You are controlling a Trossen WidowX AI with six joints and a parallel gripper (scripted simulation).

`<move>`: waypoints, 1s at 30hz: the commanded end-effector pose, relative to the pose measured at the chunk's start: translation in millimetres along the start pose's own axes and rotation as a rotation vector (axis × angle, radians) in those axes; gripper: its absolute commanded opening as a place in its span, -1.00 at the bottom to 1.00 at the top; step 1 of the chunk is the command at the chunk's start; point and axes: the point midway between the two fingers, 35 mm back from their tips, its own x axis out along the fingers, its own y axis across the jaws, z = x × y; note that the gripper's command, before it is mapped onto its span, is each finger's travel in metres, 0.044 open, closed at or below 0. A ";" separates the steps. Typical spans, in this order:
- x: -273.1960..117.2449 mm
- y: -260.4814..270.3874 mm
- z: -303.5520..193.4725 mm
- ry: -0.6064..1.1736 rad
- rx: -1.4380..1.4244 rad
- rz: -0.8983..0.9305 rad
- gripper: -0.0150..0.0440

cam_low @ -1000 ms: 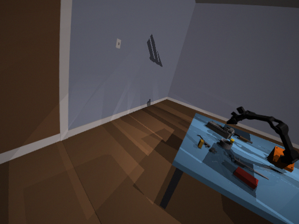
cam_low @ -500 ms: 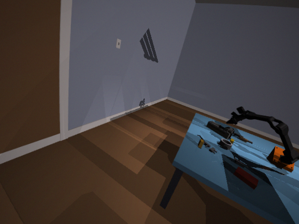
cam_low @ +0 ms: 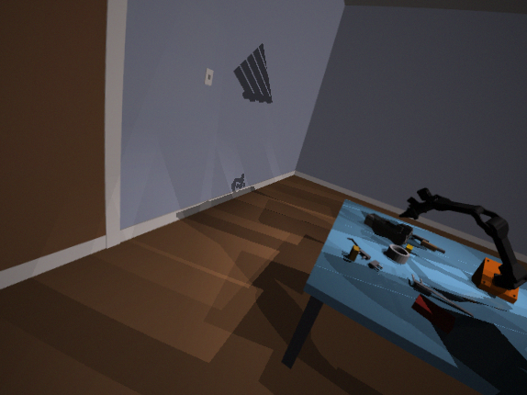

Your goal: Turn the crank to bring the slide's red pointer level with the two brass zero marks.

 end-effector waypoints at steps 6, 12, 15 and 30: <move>0.0 0.0 0.0 0.000 0.000 0.000 -0.49; 0.0 0.0 0.0 0.000 0.000 0.000 -0.05; 0.0 0.0 0.0 0.000 0.000 0.000 0.22; 0.0 0.0 0.0 0.000 0.000 0.000 0.56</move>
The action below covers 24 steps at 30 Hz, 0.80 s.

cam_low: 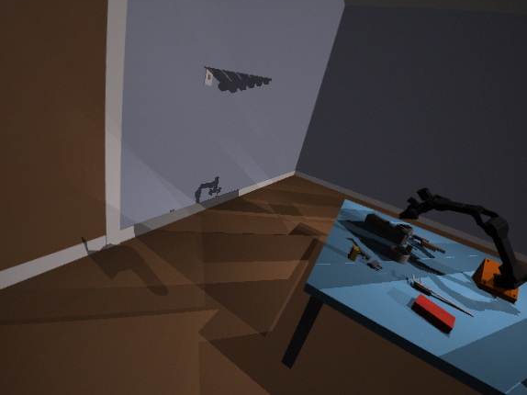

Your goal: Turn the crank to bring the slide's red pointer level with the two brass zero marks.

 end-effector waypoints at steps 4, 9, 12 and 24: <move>-0.1 0.0 0.1 0.000 0.000 0.000 0.20; -0.1 0.0 0.1 0.000 0.000 0.000 -0.25; -0.1 0.0 0.1 0.000 0.000 0.000 -0.49; 0.0 0.1 0.0 0.000 0.000 0.001 -0.49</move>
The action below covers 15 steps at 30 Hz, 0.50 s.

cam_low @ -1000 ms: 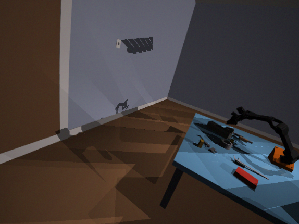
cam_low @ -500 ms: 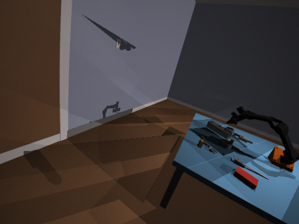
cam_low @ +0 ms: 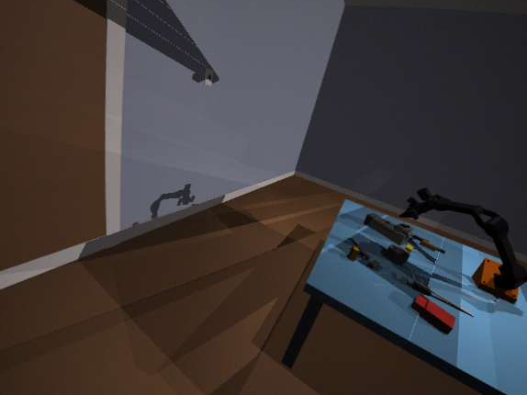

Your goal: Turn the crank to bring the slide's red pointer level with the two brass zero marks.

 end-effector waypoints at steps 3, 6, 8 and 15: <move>-0.1 0.0 0.1 0.000 0.000 0.000 -0.49; -0.1 0.0 0.1 0.000 0.000 0.000 -0.40; -0.1 0.0 0.1 0.000 0.000 0.000 -0.22; -0.1 0.0 0.1 0.000 0.000 0.000 0.40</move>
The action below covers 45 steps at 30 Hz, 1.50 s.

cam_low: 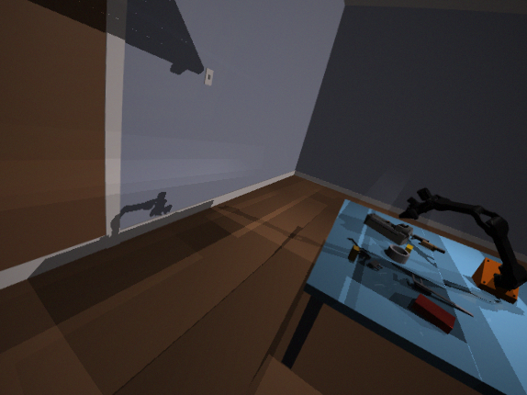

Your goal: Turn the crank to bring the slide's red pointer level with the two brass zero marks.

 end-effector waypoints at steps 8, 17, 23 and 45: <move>-0.1 -0.1 0.1 0.000 0.000 -0.001 1.00; -0.1 -0.1 0.1 0.000 0.000 -0.001 0.20; -0.1 -0.1 0.1 0.000 0.000 -0.001 -0.33; 0.0 -0.1 0.0 0.000 0.000 0.000 -0.22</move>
